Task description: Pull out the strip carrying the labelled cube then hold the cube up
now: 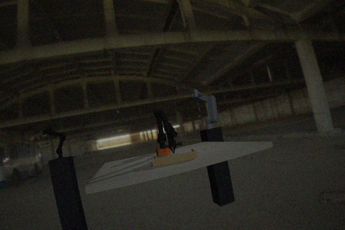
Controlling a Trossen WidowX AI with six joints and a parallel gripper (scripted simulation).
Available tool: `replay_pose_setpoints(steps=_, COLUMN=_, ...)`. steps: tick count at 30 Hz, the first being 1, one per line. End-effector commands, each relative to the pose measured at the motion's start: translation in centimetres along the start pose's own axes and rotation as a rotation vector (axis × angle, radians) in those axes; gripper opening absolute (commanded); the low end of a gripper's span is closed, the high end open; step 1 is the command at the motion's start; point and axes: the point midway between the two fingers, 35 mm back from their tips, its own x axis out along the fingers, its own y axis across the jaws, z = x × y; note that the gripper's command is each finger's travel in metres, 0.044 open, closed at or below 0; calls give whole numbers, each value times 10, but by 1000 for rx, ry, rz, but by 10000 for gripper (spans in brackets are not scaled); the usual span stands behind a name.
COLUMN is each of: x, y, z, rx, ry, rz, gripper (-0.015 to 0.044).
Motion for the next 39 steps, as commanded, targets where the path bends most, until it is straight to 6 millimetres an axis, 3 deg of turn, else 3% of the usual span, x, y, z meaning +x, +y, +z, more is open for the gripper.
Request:
replay_pose_setpoints(steps=1, x=5, y=-3, z=-10, rx=2, ry=31, rz=-9, gripper=0)
replay_pose_setpoints(steps=26, x=5, y=-3, z=-10, rx=2, ry=31, rz=-9, gripper=0)
replay_pose_setpoints(steps=27, x=-2, y=0, z=-1, rx=-1, ry=3, rz=-1, gripper=0)
replay_pose_setpoints(steps=31, x=-39, y=1, z=1, rx=2, ry=28, rz=-8, gripper=0)
replay_pose_setpoints(steps=36, x=-42, y=1, z=1, rx=2, ry=29, rz=-9, gripper=0)
replay_pose_setpoints(steps=39, x=-40, y=1, z=15, rx=80, ry=28, rz=-10, gripper=79)
